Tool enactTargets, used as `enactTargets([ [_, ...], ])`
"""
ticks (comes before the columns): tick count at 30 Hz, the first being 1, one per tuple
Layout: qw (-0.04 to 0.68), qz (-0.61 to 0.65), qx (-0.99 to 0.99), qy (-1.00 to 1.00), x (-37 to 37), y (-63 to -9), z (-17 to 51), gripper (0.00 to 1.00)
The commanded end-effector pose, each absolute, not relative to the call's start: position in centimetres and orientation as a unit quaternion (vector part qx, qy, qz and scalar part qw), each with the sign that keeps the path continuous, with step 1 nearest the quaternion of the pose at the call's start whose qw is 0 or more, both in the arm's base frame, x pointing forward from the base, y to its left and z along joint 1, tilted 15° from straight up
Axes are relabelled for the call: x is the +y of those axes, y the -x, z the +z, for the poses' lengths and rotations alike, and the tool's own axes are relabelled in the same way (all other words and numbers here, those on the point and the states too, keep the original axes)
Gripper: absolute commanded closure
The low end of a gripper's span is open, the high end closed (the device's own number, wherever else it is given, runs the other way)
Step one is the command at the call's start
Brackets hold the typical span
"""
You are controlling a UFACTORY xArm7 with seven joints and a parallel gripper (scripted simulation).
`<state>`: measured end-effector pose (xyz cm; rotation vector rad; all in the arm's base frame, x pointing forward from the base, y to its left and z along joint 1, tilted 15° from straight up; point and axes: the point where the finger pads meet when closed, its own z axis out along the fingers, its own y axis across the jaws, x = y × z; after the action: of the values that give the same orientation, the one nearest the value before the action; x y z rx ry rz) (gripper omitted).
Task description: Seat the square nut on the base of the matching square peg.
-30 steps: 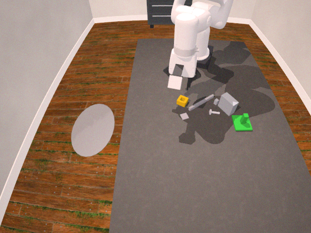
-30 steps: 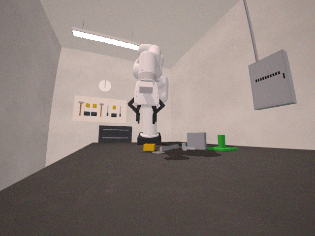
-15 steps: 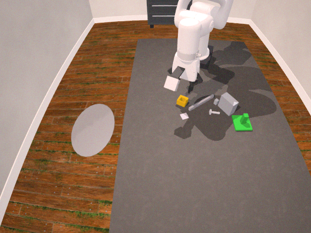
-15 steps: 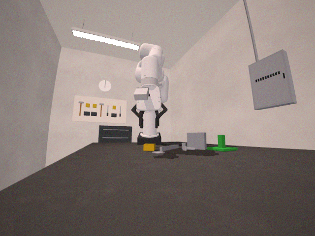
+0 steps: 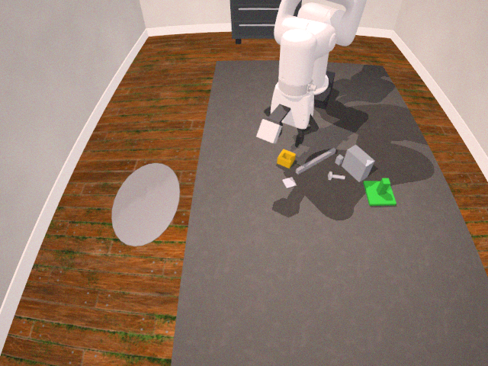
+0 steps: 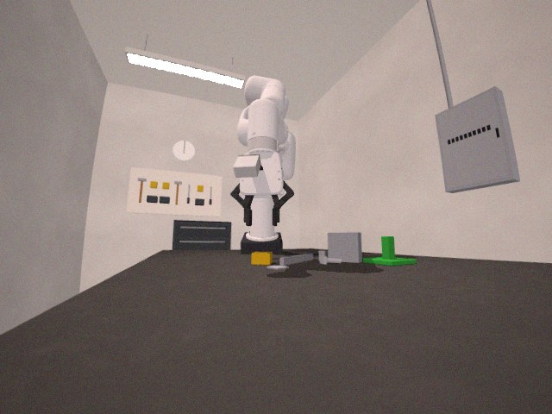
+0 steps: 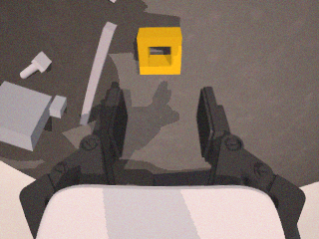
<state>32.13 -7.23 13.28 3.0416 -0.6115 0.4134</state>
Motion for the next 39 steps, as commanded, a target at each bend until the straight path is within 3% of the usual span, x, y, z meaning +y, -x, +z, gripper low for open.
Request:
enactTargets([
  [1, 0.006, 0.134, -0.195, -0.972, -7.2, -32.2, 13.4, 0.4],
  [39, 0.01, 0.133, -0.196, -0.972, -7.8, -33.5, 9.6, 0.4],
])
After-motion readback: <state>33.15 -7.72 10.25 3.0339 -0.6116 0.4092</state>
